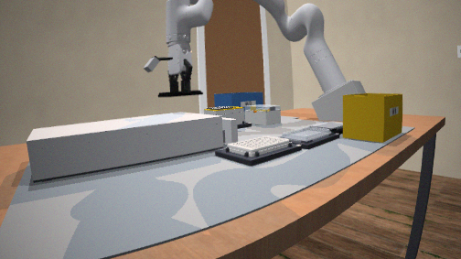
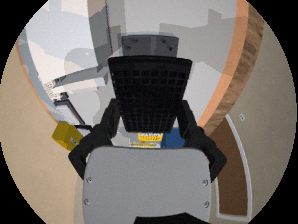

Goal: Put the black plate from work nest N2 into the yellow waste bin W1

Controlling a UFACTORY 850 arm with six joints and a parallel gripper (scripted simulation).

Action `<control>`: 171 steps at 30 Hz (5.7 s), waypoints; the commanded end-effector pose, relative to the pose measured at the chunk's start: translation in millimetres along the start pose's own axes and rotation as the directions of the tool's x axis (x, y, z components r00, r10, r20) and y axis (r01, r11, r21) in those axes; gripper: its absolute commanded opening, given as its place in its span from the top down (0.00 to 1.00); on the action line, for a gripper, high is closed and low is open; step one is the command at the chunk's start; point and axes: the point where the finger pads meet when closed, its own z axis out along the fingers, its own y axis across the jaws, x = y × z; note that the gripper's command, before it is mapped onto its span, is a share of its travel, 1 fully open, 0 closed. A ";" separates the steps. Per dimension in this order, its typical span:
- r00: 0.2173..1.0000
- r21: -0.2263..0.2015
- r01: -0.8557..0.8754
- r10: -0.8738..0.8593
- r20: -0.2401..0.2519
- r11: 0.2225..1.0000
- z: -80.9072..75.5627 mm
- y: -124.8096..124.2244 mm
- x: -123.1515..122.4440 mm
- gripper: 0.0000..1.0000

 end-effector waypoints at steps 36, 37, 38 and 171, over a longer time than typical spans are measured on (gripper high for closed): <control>1.000 0.000 0.000 0.000 -0.001 1.000 -11.9 -39.0 -27.2 1.00; 1.000 0.000 0.000 0.000 -0.001 1.000 -11.9 -41.2 -28.8 1.00; 1.000 0.000 0.000 0.000 -0.001 1.000 -11.9 -43.3 -30.3 1.00; 1.000 0.001 0.000 0.000 -0.001 1.000 -11.7 -297.8 -211.6 1.00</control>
